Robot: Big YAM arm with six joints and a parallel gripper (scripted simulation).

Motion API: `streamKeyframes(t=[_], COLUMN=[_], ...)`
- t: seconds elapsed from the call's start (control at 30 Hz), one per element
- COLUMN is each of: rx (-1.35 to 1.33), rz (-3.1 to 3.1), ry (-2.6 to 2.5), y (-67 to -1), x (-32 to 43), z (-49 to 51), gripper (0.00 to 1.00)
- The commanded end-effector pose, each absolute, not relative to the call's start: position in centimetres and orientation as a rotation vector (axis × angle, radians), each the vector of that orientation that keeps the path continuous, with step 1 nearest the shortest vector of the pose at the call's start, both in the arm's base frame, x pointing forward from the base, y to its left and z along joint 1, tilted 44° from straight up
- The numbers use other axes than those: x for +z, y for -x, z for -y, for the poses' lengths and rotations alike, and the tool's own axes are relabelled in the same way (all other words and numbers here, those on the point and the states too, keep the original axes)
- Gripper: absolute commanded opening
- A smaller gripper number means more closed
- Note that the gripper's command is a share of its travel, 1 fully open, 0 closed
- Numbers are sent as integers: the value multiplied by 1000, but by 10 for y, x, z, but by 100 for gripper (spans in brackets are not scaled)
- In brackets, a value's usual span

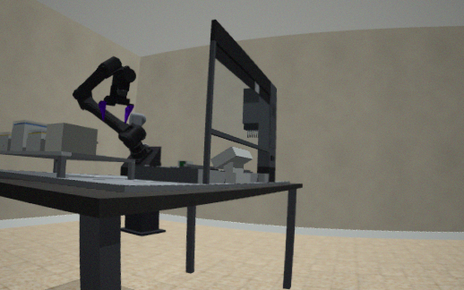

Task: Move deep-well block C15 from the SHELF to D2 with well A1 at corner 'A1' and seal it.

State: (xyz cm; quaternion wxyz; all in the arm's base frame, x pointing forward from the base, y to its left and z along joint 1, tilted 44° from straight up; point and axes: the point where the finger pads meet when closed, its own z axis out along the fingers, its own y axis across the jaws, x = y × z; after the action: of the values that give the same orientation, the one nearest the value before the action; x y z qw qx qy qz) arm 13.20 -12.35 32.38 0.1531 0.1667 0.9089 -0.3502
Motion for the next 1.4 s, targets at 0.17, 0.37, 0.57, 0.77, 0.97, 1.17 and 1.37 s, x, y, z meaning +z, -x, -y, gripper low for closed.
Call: streamKeyframes(t=[0.17,0.37,0.57,0.77,0.97,1.17,1.37], rx=[-1035,-1063,-1063,-1063,-1063,-1063,-1063], rz=[-2672,-2713,-2713,-2713,-2713,-2713,-2713], ry=[-343,-211,-211,-211,-211,-211,-211], y=[-142,-151,-151,-151,-151,-151,-151], x=[299,284,284,284,284,284,284], z=[96,78,78,78,78,78,78], gripper=[100,100,100,100,100,100,100])
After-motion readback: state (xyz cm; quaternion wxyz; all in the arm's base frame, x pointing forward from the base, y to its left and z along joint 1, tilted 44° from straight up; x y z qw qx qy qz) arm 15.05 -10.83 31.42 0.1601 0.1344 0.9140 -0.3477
